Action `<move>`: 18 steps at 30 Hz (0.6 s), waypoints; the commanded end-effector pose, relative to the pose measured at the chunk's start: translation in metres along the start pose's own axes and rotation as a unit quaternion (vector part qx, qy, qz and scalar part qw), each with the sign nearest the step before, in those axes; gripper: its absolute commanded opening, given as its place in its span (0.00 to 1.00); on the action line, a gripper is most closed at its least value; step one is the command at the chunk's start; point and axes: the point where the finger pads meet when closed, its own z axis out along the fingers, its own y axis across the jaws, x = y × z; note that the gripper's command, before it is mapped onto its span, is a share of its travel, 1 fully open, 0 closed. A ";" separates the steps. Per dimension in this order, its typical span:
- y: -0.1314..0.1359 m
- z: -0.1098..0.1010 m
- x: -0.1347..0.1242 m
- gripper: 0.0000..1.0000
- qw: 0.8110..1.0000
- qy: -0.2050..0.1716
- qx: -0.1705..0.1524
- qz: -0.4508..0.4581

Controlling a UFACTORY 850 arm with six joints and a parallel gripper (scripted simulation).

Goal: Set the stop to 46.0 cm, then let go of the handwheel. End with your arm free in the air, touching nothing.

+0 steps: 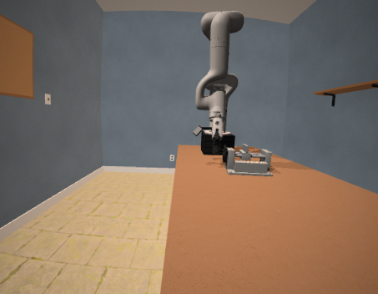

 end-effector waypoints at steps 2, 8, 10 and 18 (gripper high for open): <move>-0.008 -0.007 0.000 0.06 1.000 0.000 0.001 0.000; -0.015 -0.011 0.000 0.06 1.000 0.000 0.001 0.000; -0.019 -0.012 0.000 0.06 1.000 0.000 0.001 0.000; -0.036 -0.010 0.000 0.06 1.000 0.000 0.001 0.000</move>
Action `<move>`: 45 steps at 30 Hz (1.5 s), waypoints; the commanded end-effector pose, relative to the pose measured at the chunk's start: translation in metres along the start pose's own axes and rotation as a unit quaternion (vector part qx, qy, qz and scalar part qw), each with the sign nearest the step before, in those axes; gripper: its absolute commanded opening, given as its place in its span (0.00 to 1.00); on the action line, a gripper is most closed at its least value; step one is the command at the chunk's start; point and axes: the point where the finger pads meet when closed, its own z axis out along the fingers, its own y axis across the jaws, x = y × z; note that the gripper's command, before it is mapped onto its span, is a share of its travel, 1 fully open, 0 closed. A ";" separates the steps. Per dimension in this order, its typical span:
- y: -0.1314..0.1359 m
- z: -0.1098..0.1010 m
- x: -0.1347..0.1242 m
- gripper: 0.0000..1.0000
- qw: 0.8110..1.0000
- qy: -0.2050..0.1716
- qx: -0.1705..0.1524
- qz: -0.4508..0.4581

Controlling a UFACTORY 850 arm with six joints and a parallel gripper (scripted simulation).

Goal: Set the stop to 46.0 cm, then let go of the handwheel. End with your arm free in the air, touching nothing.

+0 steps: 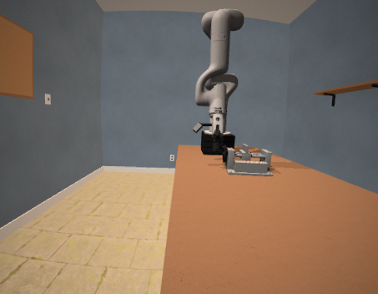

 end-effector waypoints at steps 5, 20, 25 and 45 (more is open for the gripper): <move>-0.016 0.007 0.000 0.06 1.000 0.000 0.001 0.000; -0.026 0.033 0.000 0.06 1.000 0.000 0.001 0.000; -0.024 0.039 0.000 0.06 1.000 0.000 0.001 0.000; 0.010 0.056 0.000 0.06 1.000 0.000 0.001 0.000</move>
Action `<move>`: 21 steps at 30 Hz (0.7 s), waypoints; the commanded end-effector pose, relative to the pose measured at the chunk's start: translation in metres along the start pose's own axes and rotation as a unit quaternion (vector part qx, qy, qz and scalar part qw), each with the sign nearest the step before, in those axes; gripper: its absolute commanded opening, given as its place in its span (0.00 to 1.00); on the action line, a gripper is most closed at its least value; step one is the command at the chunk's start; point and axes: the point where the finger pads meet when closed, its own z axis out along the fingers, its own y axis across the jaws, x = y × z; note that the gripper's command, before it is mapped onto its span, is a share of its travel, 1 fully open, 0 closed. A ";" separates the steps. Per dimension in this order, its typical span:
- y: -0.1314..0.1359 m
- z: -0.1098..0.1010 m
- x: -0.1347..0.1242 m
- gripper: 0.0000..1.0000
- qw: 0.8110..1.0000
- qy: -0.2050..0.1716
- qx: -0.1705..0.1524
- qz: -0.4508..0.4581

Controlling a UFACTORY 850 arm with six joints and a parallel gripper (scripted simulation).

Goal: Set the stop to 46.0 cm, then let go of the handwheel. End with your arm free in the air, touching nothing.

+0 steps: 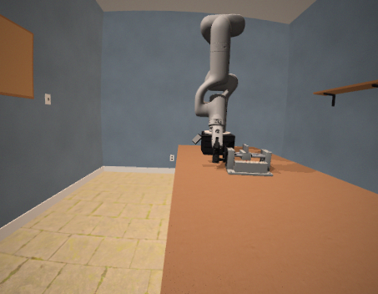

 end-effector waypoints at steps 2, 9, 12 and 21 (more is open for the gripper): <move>0.013 -0.002 0.000 0.06 1.000 0.000 0.000 0.000; 0.025 -0.011 0.000 0.06 1.000 0.000 0.000 0.000; 0.026 -0.013 0.000 0.06 1.000 0.000 0.000 0.000; 0.031 -0.030 0.000 0.06 1.000 0.000 0.000 0.000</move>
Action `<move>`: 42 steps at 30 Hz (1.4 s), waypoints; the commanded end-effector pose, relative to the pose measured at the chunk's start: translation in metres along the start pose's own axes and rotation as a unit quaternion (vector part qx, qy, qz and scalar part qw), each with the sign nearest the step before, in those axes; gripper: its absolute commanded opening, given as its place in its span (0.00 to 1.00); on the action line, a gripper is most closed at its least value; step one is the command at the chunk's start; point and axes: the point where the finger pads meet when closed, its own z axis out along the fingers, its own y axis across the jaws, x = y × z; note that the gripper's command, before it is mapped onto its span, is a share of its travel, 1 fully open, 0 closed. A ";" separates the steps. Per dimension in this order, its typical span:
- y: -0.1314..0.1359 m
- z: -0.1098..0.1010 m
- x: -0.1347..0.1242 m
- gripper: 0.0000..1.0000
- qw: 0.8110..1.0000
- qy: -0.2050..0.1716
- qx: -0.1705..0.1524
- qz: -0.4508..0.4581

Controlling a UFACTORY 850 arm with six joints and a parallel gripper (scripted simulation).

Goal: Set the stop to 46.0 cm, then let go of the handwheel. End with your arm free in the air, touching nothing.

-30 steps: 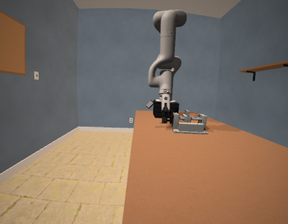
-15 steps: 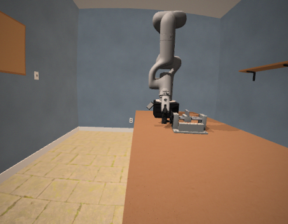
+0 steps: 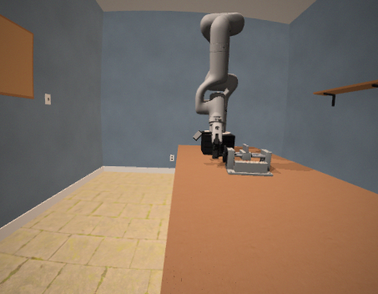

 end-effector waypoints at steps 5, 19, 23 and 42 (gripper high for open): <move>-0.001 -0.015 0.000 0.06 1.000 0.000 0.001 0.000; -0.013 -0.031 0.000 0.06 1.000 0.000 0.001 0.000; -0.019 -0.034 0.000 0.06 1.000 0.000 0.001 0.000; -0.043 -0.031 0.000 0.06 1.000 0.000 0.001 0.000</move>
